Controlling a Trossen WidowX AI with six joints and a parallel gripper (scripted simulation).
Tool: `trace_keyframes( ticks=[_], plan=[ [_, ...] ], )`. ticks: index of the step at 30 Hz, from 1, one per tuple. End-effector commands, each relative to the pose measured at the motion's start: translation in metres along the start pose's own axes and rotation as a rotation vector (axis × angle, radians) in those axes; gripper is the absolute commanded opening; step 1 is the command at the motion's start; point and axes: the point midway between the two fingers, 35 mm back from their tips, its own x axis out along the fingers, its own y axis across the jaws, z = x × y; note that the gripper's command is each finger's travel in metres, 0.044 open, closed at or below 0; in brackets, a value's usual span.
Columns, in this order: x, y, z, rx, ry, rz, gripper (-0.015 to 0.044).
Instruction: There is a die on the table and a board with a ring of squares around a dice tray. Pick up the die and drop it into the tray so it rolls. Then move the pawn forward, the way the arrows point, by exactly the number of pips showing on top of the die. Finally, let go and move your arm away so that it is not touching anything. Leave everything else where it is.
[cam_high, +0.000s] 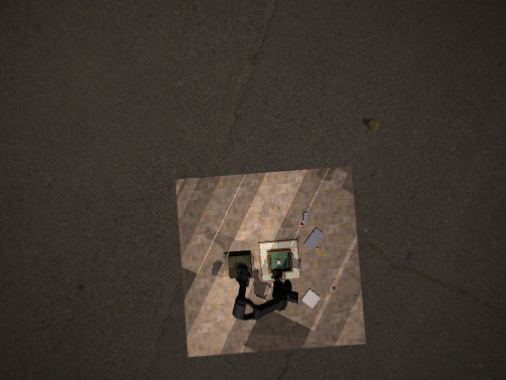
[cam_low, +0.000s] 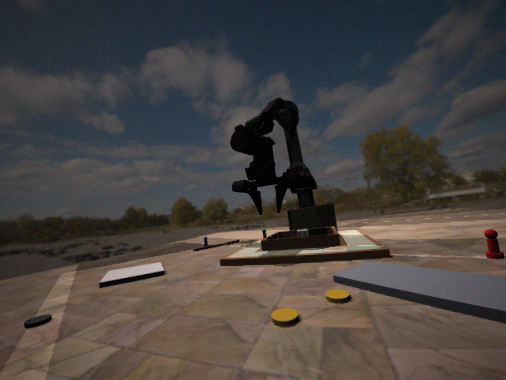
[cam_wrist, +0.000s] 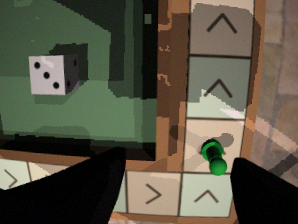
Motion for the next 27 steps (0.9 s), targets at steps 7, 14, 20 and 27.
trace_keyframes(
  ticks=[7, 14, 20, 27],
  plan=[
    [0.01, -0.03, -0.026, 0.013, 0.025, 0.008, 0.02],
    [0.025, -0.03, -0.026, 0.013, 0.025, 0.008, 0.02],
    [0.032, -0.03, -0.025, 0.013, 0.025, 0.008, 0.02],
    [0.043, -0.03, -0.025, 0.013, 0.025, 0.008, 0.02]
  ],
)
